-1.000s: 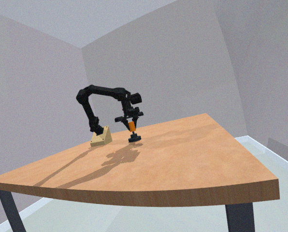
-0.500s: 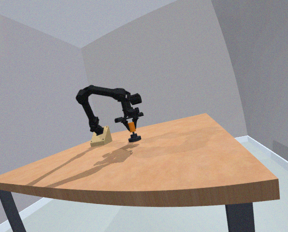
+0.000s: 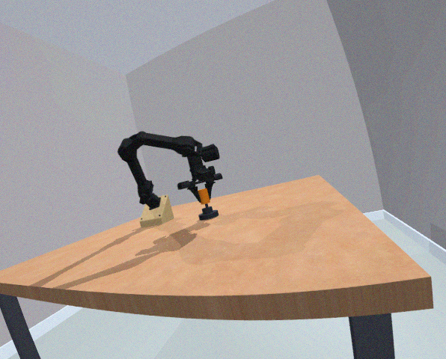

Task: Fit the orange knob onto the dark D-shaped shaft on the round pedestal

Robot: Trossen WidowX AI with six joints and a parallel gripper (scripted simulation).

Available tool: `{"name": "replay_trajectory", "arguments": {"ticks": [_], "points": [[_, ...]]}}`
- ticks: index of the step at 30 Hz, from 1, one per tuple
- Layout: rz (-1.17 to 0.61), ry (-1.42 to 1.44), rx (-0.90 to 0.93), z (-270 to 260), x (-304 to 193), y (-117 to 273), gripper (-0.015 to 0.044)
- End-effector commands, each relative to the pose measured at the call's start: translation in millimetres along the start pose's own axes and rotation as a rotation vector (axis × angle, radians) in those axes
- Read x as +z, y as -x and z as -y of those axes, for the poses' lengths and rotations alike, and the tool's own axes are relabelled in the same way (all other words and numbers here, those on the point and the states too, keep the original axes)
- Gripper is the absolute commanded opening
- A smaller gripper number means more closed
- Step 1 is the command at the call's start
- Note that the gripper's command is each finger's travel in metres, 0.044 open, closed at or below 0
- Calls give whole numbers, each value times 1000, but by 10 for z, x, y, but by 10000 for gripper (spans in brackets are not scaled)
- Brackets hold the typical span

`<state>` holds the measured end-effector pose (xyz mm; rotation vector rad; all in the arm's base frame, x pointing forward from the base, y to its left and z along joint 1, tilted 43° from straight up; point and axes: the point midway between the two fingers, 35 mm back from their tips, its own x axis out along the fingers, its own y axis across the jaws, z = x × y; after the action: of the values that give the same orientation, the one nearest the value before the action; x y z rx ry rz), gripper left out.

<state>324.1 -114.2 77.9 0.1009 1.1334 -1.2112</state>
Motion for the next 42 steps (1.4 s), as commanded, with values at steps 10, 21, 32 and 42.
{"name": "replay_trajectory", "arguments": {"ticks": [10, 21, 32, 42], "points": [[2, -9, 2, -5, 0, -18, 0], [2, -9, 2, 1, -10, -25, 0], [2, 12, 2, 1, -10, -29, 0], [2, -34, 2, 1, -10, -35, 0]]}}
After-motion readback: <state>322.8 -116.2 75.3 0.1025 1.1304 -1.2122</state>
